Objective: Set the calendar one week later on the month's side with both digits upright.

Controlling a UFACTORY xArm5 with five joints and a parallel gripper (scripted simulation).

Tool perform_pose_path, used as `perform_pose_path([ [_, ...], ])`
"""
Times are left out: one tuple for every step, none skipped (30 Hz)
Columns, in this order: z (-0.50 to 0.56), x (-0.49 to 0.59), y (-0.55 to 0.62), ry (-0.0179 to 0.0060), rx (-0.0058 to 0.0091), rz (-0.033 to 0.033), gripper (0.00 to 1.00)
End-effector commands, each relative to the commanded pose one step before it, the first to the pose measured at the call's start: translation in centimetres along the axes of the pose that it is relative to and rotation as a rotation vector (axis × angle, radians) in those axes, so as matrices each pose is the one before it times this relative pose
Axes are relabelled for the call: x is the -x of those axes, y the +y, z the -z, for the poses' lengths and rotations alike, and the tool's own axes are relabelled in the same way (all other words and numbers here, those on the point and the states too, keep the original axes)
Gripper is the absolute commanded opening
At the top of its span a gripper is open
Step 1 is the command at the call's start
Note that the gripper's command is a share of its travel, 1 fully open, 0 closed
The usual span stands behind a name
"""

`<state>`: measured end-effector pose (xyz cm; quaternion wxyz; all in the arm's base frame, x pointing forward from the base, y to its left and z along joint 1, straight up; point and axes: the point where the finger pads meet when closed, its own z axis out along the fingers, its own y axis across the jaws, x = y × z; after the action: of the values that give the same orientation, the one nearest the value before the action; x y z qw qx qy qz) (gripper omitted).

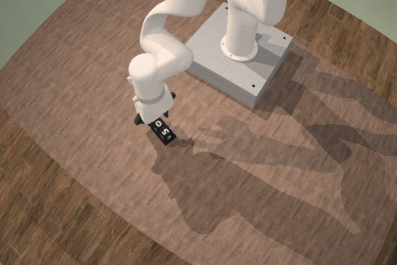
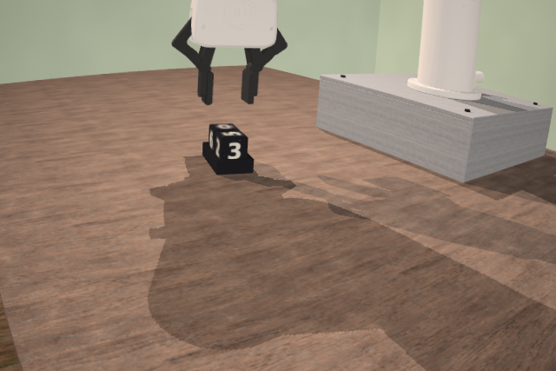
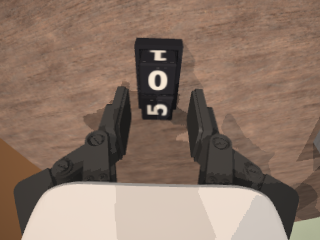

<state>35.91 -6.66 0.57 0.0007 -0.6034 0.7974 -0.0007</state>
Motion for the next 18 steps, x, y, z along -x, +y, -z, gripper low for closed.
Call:
perform_pose_path([
  [-0.645,0.024,-0.155,-0.00032,-0.00338,0.0,0.49],
  [-0.143,0.002,-0.002,0.0,0.0,0.0,0.49],
  [0.0,0.0,0.0,0.0,0.0,0.0,0.49],
  [0.0,0.0,0.0,0.0,0.0,0.0,0.49],
  [-0.138,0.002,-0.001,0.0,0.0,0.0,0.49],
  [-0.133,0.002,-0.001,0.0,0.0,0.0,0.49],
  [-0.128,0.002,0.0,0.0,0.0,0.0,0.49],
  [-0.121,0.001,0.0,0.0,0.0,0.0,0.49],
  [-0.114,0.002,-0.001,0.0,0.0,0.0,0.49],
  [-0.106,0.002,-0.002,0.0,0.0,0.0,0.49],
  [-0.099,0.001,-0.001,0.0,0.0,0.0,0.49],
  [-0.091,0.001,-0.001,0.0,0.0,0.0,0.49],
  [-0.083,0.001,-0.001,0.0,0.0,0.0,0.49],
  [-0.076,0.001,0.0,0.0,0.0,0.0,0.49],
  [-0.068,0.001,0.0,0.0,0.0,0.0,0.49],
  [-0.06,0.001,0.0,0.0,0.0,0.0,0.49],
  [-0.052,0.001,0.0,0.0,0.0,0.0,0.49],
  [-0.044,0.001,0.0,0.0,0.0,0.0,0.49],
])
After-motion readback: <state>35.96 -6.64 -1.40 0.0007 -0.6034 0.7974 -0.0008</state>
